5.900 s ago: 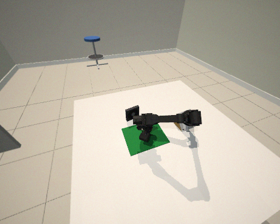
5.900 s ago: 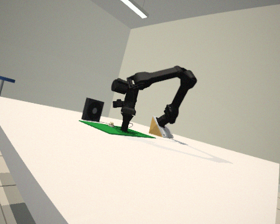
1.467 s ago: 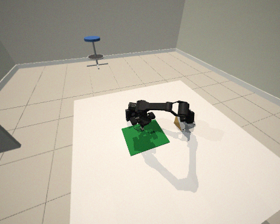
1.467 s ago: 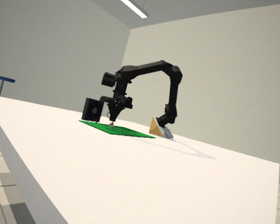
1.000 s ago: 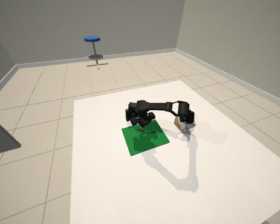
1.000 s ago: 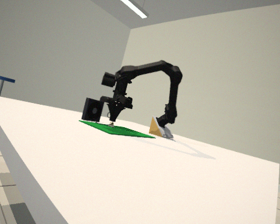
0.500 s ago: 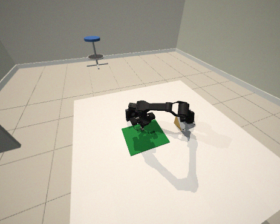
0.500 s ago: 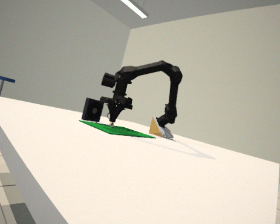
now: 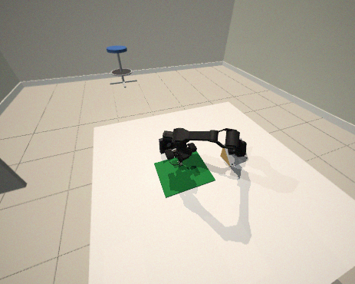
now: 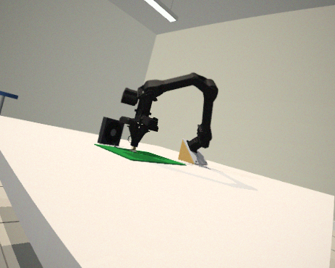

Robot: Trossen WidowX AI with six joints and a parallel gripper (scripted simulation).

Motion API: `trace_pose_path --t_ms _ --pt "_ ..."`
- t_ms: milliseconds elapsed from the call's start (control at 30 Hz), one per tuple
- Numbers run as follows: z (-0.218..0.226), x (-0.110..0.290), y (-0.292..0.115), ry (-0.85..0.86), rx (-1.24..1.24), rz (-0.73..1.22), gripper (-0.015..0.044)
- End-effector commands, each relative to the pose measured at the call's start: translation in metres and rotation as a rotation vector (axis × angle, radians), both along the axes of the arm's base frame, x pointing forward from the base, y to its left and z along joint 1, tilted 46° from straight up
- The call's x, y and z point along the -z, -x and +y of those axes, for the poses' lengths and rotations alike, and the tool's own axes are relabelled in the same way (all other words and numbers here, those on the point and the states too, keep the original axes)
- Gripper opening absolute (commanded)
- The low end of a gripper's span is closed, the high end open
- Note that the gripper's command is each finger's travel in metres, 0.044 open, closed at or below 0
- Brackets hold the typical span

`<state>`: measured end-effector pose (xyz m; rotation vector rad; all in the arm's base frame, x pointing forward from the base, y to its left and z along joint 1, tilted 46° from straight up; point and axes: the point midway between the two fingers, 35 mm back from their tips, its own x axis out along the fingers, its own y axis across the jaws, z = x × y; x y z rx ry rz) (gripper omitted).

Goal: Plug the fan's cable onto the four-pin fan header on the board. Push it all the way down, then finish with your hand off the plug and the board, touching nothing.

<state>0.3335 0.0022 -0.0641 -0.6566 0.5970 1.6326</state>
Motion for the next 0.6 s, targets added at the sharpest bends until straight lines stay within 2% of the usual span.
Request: trace_pose_path --t_ms 0,567 --pt "0.0008 0.0004 -0.0002 -0.002 0.005 0.003 0.0" --pt "0.0085 0.008 0.0012 -0.002 0.005 0.003 0.0"
